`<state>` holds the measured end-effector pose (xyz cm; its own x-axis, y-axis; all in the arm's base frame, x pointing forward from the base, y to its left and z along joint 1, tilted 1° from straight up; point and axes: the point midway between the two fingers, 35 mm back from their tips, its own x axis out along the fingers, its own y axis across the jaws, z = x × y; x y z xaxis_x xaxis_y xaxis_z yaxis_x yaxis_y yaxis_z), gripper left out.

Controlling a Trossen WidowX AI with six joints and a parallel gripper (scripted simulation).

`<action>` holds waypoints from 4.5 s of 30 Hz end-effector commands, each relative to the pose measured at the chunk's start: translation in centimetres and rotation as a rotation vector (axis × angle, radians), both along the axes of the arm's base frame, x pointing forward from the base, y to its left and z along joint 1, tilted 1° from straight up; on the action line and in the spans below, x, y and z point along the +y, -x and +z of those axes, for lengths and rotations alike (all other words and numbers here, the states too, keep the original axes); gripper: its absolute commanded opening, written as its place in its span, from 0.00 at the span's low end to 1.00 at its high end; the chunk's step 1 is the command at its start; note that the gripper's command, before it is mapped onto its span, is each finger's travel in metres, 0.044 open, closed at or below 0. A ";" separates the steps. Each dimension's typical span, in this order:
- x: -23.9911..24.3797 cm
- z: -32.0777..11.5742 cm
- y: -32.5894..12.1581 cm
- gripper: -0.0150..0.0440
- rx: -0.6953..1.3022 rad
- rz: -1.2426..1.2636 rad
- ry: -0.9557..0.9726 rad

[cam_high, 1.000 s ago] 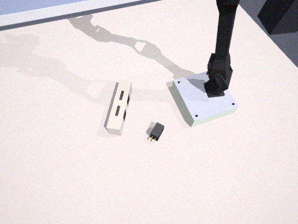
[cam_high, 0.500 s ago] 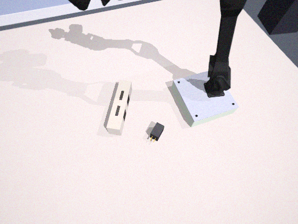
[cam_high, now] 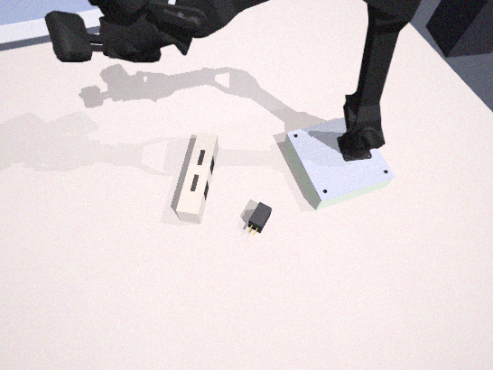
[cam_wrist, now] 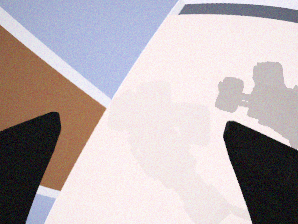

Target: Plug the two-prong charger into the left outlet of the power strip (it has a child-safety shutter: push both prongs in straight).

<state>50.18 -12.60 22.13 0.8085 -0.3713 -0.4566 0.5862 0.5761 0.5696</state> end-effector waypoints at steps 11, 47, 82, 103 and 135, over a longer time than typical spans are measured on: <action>9.4 -6.2 2.9 1.00 0.363 0.392 0.184; 24.3 -16.3 22.9 1.00 1.079 1.639 0.654; 25.3 -20.2 25.7 1.00 1.139 1.801 0.695; 25.2 -22.6 25.8 0.87 1.143 1.794 0.698; 24.8 -17.3 25.9 0.25 1.141 1.793 0.689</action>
<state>24.28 12.27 4.51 -0.0436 -0.0396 -0.9983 -0.7822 0.6230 0.0094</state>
